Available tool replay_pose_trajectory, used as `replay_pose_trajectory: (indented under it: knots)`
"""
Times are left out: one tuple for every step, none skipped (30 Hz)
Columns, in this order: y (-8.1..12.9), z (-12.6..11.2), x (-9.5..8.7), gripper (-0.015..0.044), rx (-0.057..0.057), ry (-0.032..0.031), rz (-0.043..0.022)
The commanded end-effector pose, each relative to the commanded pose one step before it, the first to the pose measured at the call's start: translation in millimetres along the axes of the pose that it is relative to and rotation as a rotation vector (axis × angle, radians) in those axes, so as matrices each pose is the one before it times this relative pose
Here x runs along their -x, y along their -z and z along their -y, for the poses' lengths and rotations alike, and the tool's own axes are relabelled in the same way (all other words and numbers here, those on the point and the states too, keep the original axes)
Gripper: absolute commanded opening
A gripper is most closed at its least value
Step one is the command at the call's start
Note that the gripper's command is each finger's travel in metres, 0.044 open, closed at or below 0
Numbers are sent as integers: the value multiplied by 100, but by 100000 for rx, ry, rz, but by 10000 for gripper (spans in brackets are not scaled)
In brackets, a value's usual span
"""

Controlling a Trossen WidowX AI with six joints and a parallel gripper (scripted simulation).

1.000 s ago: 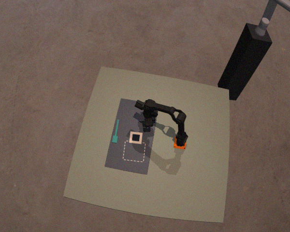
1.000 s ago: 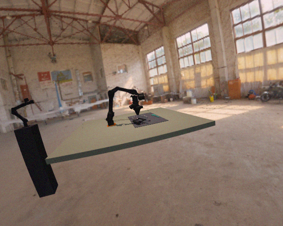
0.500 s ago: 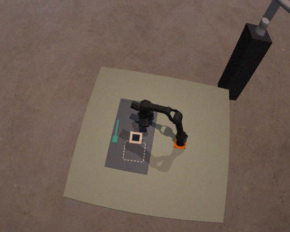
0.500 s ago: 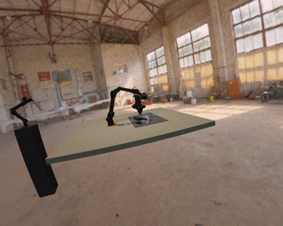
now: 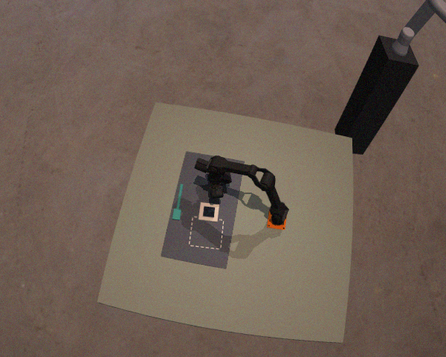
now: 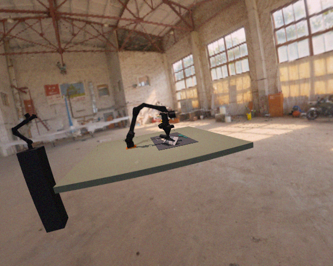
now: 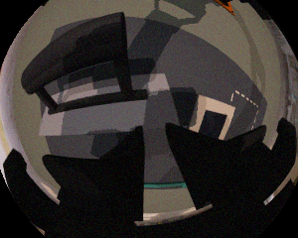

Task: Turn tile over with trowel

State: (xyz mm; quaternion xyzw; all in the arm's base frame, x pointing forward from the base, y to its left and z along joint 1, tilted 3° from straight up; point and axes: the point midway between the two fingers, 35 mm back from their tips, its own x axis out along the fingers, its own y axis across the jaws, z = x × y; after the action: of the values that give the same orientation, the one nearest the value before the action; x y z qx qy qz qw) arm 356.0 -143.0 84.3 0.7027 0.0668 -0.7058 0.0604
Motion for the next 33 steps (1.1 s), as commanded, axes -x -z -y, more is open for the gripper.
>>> replay_pose_trajectory:
  knots:
    - [-170,-31,116,100,-252,67,29]
    - [-44,-9,61,100,40,-94,-83]
    - [-16,2,88,100,-10,24,24]
    - [-49,6,264,100,-31,72,71]
    - [-86,13,440,100,-52,120,119]
    - [-121,23,573,100,-67,157,156]
    - [-131,30,573,100,-67,158,156]
    - [-108,28,440,100,-52,122,120]
    - [-68,19,264,100,-31,73,72]
    - [-23,7,88,100,-10,24,24]
    - [0,0,0,100,0,0,0]
    - [0,0,0,100,0,0,0]
    - [0,0,0,100,0,0,0]
    - [0,0,0,100,0,0,0]
    - [0,0,0,100,0,0,0]
    - [0,0,0,100,0,0,0]
    - [12,9,-21,100,34,15,-98]
    - [30,22,-52,100,85,37,-246]
    - [12,9,-21,100,34,15,-98]
    - [-1,-1,-18,100,-3,54,83]
    - [-1,-1,-18,100,-3,54,83]
    - [2,-1,23,100,0,-36,-54]
    - [0,0,0,100,0,0,0]
    - [0,0,0,100,0,0,0]
    - [-1,1,-8,93,0,14,21]
    - [0,0,0,87,0,0,0]
    - [0,0,0,80,0,0,0]
    - [0,0,0,73,0,0,0]
    - [0,0,0,67,0,0,0]
    - [0,0,0,60,0,0,0]
    - [0,0,0,53,0,0,0]
    - [0,0,0,47,0,0,0]
    - [0,0,0,40,0,0,0]
